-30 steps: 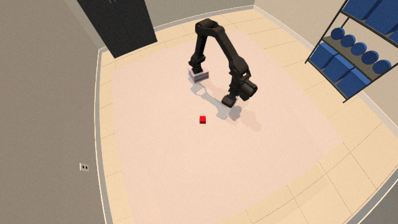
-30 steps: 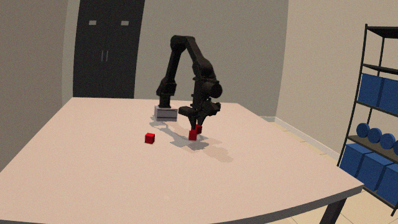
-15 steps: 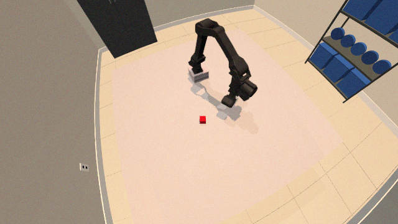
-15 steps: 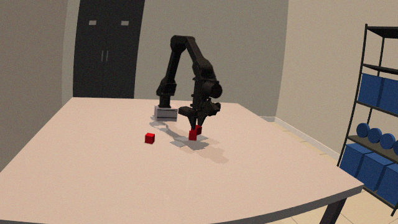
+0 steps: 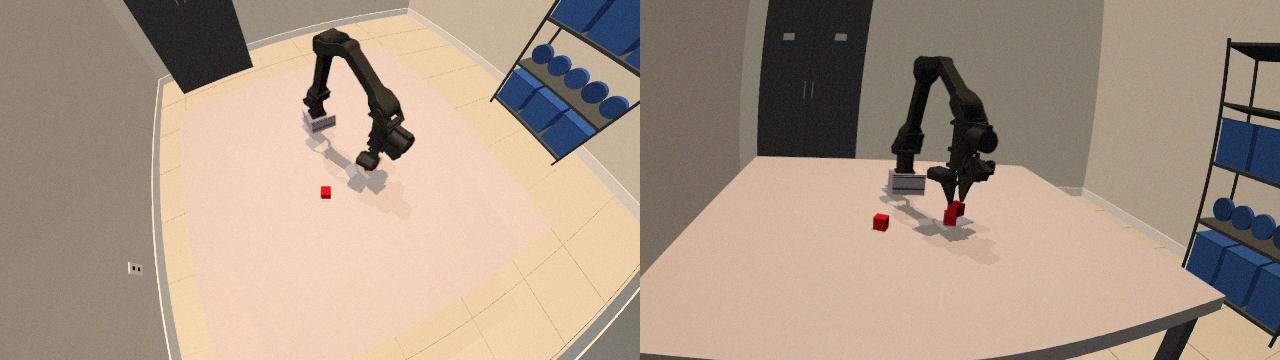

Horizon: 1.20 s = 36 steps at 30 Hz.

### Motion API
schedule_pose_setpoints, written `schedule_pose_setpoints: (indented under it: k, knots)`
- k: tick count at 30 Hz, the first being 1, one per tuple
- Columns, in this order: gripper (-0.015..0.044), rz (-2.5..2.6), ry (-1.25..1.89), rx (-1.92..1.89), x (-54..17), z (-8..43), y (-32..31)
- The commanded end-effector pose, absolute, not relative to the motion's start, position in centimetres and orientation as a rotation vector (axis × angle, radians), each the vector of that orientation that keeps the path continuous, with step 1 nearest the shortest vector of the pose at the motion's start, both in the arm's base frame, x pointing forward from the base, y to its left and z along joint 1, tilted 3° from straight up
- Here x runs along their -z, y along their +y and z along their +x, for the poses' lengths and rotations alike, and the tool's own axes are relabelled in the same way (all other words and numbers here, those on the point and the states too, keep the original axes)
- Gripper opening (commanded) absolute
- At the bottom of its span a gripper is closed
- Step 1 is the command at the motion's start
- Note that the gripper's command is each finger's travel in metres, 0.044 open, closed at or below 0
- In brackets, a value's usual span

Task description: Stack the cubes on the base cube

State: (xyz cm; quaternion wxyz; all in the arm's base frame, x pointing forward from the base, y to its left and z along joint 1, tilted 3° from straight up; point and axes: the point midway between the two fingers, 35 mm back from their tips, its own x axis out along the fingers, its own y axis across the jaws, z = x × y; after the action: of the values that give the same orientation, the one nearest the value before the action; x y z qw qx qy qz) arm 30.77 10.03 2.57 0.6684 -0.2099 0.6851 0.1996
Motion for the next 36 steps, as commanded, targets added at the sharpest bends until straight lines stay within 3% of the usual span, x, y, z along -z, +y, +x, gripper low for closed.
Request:
schedule_pose_setpoints:
  k: [1, 14, 17, 36]
  knots:
    - [0.0205, -0.472, 1.538, -0.450, -3.4, 30.9, 10.1]
    - [0.0205, -0.472, 1.538, -0.450, -4.5, 31.0, 10.1]
    - [0.0265, -0.451, 1.546, -0.424, -4.4, 31.1, 9.4]
    - [0.0265, 0.127, 1.572, 0.188, -8.2, 34.1, -6.0]
